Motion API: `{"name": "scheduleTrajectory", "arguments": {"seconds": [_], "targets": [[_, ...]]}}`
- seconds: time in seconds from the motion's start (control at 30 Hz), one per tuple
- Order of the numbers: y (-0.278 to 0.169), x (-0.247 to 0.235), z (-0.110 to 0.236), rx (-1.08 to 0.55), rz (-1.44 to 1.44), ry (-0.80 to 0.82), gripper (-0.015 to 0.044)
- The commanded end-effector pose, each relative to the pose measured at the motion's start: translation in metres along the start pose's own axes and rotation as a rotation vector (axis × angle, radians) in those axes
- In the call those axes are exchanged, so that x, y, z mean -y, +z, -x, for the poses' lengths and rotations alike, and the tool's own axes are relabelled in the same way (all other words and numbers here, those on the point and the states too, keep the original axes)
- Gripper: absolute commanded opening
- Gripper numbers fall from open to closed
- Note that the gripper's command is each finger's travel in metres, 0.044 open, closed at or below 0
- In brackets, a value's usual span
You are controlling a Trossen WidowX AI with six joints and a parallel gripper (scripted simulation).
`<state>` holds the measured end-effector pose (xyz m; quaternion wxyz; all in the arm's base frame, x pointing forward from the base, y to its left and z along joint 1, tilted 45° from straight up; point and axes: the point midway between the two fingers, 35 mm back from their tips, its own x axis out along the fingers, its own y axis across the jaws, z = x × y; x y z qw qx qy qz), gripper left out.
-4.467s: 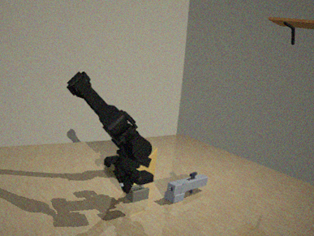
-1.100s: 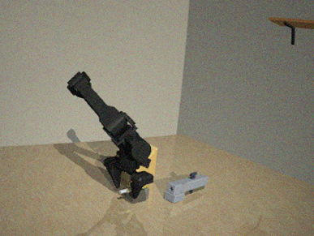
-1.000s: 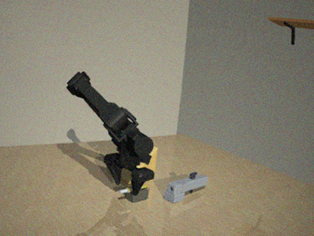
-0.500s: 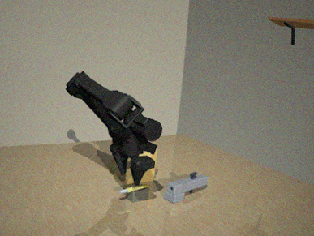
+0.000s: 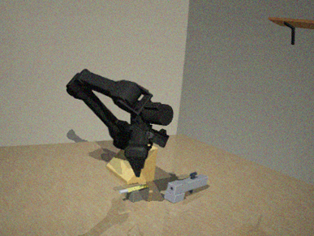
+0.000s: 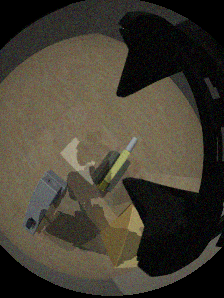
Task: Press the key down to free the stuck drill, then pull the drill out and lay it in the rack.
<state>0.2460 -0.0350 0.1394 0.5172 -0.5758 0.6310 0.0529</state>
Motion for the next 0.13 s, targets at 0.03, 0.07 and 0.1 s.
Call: {"name": "scheduleTrajectory", "arguments": {"seconds": [0.03,0.07,0.1], "targets": [[0.0384,0.0014,0.0456,0.110,-0.737,-0.016,0.0440],[0.0403,0.0011,0.0481,0.117,-0.781,-0.014,0.0440],[0.0421,0.0007,0.0506,0.123,-0.824,-0.012,0.0440]]}}
